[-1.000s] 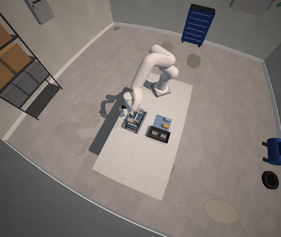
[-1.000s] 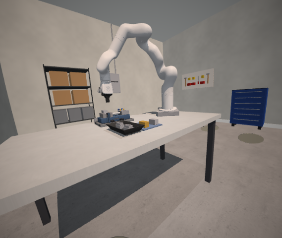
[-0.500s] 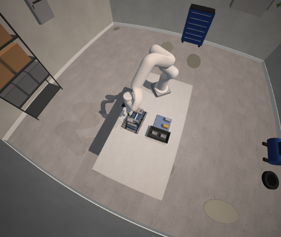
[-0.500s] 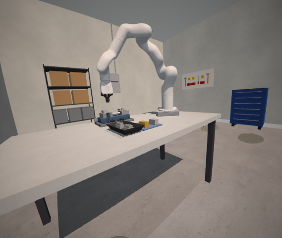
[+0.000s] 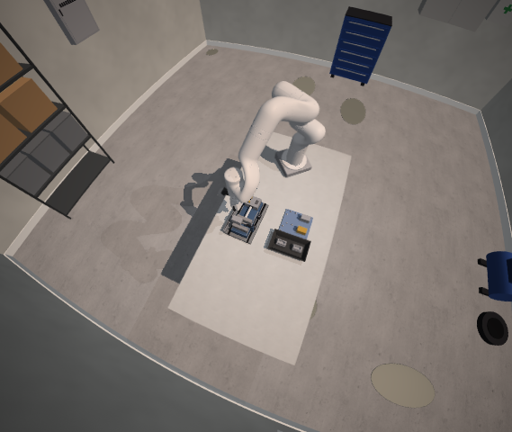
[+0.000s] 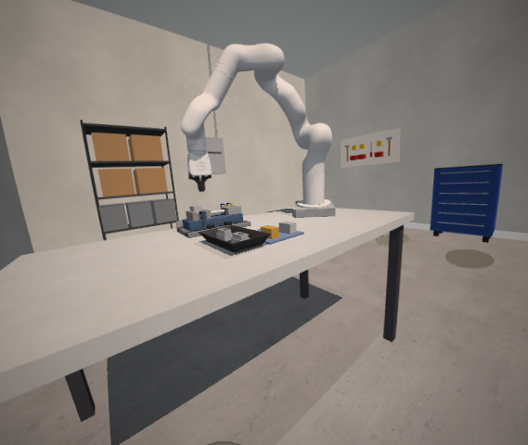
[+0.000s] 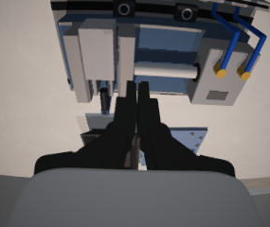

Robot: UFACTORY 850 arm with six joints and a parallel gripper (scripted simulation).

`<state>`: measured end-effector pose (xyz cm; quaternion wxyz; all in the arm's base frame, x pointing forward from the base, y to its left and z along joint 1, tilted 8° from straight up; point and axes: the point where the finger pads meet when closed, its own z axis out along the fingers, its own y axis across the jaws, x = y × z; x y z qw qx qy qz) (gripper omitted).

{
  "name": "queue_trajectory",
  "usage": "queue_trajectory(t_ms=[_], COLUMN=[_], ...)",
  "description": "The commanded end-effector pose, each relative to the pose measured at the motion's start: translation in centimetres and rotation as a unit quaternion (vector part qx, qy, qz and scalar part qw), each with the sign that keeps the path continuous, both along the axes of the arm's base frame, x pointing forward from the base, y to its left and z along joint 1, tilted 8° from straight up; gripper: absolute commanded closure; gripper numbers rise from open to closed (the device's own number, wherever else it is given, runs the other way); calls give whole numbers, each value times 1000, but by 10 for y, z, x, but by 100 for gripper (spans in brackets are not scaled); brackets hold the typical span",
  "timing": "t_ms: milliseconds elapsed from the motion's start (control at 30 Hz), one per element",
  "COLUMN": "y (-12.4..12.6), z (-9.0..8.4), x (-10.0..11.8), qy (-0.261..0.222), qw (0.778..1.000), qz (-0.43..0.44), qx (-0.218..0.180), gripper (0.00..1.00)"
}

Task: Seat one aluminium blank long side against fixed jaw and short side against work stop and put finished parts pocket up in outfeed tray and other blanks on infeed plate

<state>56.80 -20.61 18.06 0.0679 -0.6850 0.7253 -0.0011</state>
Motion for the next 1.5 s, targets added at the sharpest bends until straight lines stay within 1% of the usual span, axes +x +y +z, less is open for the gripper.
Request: queue_trajectory(t_ms=[0,633,1000,1200,1467], y=[0,0,0,1,2], z=[1,1,-4,-12,-26], x=[1,1,1,2,4], qy=[-1,-1,-1,-1,-1], qw=[1000,1000,1000,1000,1000], qz=[0,0,0,0,0], qx=[0,0,-1,-1,-1], gripper=[100,100,100,100,100])
